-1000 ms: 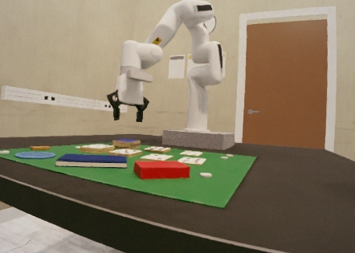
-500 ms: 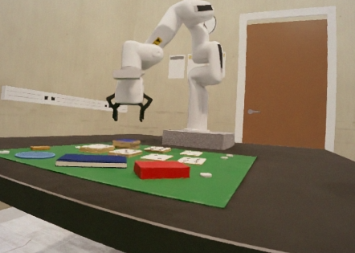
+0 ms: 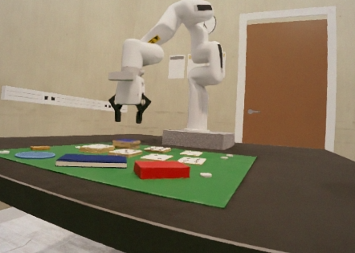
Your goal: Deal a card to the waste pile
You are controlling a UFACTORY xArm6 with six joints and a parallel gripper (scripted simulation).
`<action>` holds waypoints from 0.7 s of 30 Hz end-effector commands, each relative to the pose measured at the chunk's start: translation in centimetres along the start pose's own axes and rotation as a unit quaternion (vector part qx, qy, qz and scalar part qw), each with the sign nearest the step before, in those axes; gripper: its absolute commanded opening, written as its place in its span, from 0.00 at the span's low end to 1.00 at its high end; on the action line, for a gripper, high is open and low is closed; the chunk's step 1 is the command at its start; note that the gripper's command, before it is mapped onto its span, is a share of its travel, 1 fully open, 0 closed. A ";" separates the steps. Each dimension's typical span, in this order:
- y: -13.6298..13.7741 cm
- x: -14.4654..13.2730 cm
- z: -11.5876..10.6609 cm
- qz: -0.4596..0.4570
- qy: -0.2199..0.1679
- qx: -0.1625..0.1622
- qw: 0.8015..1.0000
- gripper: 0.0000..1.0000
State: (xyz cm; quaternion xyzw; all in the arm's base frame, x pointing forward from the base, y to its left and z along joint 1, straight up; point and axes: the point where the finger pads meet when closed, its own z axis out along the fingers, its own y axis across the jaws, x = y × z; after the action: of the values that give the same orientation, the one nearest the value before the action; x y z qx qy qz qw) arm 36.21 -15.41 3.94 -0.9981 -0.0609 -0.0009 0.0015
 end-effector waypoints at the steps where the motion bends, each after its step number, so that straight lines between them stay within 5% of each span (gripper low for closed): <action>1: 0.1 0.1 0.3 0.001 0.000 -0.002 1.000 0.87; 21: 0.0 0.2 3.9 0.001 0.000 -0.002 1.000 0.87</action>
State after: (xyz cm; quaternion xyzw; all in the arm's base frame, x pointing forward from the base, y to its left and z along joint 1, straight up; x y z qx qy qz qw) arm 36.21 -15.34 0.54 -0.9982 -0.0600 0.0009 0.0005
